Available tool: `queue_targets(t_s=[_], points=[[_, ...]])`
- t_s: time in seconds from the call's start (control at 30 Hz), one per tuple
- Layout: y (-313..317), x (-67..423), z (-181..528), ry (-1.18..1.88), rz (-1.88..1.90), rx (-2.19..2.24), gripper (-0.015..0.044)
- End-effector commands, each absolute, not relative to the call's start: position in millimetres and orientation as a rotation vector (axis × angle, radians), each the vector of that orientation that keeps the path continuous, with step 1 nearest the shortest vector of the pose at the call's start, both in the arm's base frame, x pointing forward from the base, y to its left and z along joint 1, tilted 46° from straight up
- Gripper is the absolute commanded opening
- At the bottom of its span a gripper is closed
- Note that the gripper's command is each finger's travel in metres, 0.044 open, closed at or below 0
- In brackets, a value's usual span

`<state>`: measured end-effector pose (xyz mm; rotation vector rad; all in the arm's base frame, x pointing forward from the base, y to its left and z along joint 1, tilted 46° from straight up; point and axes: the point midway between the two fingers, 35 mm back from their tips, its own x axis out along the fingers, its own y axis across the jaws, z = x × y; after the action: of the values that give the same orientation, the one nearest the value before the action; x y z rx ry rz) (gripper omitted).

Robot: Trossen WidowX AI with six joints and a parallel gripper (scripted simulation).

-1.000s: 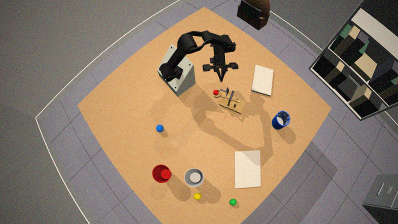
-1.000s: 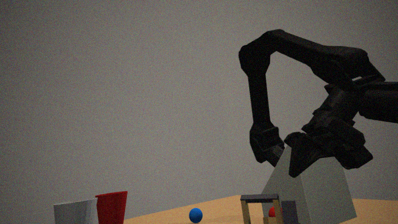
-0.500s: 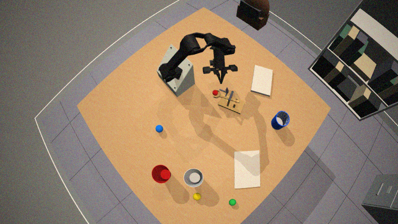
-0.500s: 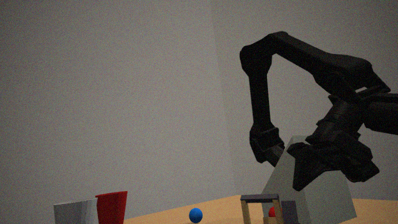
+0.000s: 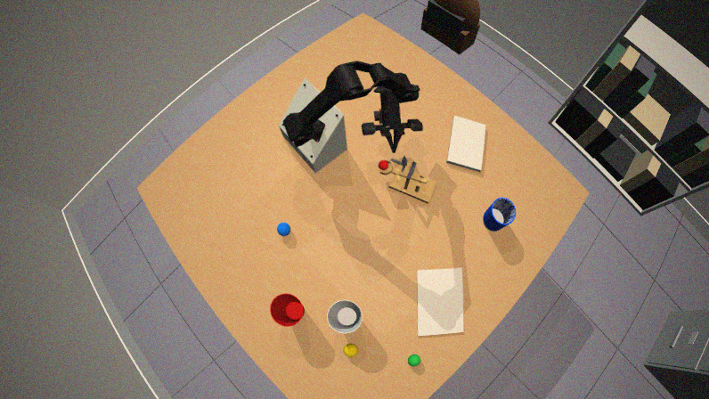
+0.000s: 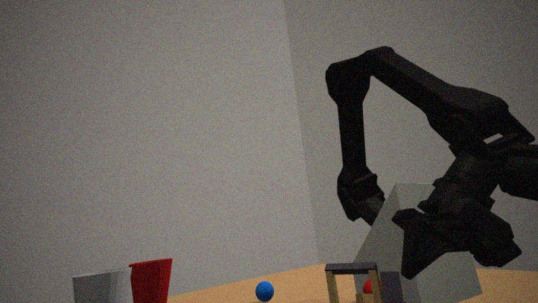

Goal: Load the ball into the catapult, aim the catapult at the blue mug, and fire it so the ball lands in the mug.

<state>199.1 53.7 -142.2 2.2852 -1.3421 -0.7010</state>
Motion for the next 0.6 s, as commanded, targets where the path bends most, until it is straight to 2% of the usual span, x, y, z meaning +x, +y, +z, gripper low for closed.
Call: queue_targets(t_s=[0.0,0.57], points=[[46.3,196.9,-147.1,-1.336,-0.699,2.274,0.0],[26.6,191.1,-166.2,-1.337,-0.696,2.273,0.0]])
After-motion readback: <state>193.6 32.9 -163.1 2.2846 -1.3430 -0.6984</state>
